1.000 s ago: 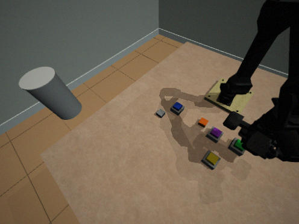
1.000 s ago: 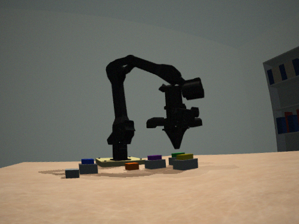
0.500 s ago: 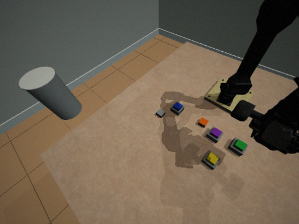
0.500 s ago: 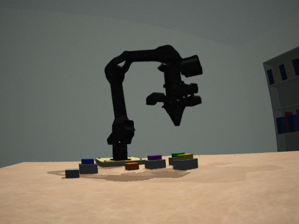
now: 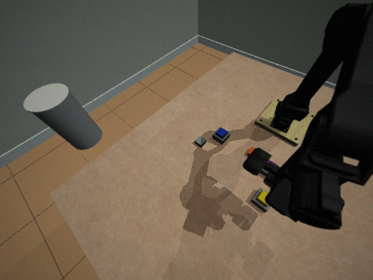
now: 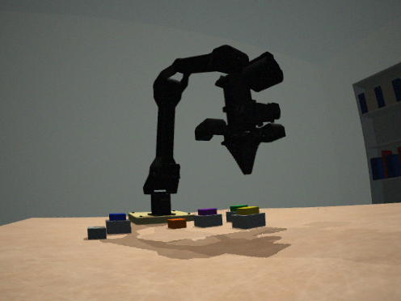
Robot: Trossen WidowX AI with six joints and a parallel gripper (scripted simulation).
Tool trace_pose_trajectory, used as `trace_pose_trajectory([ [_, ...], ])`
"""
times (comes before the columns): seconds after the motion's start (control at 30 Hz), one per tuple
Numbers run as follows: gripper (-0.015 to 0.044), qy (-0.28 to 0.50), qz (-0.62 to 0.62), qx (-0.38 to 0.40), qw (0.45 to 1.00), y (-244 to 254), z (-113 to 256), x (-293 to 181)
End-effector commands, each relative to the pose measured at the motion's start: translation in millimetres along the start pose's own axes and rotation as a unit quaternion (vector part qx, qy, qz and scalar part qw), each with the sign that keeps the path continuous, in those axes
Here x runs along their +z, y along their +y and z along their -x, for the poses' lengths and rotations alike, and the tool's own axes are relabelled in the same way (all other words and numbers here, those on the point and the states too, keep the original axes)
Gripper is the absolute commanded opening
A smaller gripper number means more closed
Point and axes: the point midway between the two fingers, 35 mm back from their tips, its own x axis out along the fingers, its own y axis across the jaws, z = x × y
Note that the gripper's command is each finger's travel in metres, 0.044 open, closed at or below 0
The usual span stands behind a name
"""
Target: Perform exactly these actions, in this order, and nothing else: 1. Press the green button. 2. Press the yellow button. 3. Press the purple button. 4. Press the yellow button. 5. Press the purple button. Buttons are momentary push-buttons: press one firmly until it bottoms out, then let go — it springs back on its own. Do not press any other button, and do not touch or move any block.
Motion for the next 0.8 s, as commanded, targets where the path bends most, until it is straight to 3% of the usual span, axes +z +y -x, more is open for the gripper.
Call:
trace_pose_trajectory([
  [0.0, 0.0020, 0.013, 0.003, -0.002, 1.000, -2, -35, -5],
  [0.77, 0.0020, 0.013, 0.003, -0.002, 1.000, -2, -67, -6],
])
